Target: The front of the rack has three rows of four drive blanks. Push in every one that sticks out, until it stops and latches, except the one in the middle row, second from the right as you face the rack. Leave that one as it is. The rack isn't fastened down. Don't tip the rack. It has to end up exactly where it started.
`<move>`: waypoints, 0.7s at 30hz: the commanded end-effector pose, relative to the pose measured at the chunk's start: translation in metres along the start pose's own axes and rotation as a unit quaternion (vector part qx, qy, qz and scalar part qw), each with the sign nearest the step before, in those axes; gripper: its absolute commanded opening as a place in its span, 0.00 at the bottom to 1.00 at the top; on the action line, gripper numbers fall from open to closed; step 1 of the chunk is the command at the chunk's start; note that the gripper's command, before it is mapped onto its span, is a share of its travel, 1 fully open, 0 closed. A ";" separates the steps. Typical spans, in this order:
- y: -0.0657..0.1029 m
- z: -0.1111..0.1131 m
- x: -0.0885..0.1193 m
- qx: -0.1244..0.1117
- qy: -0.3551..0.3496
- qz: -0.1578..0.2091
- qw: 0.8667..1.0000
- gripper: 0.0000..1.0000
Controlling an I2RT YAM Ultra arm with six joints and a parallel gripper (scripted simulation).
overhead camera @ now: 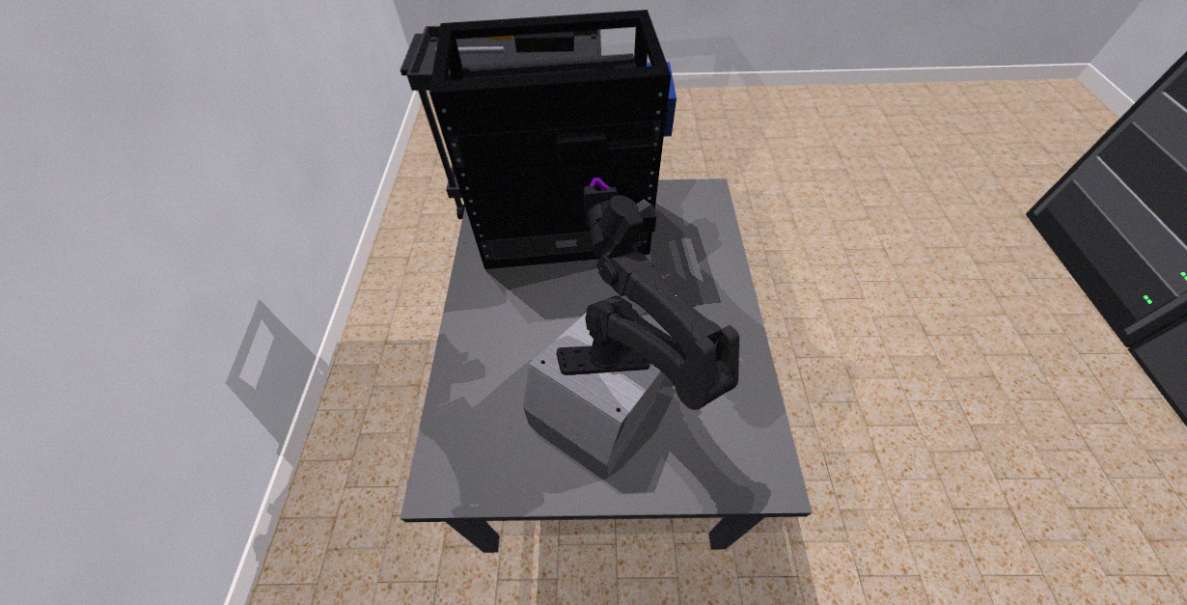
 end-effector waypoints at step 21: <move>-0.002 0.011 0.000 -0.002 0.002 0.005 1.000 0.00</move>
Point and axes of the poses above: the point where the finger pads meet when closed, its own y axis back along the fingers, its own z axis across the jaws, x = y × z, the point moved 5 cm from there along y, back along the fingers, and after that the axes turned 10 degrees about y, right-handed, at the moved point
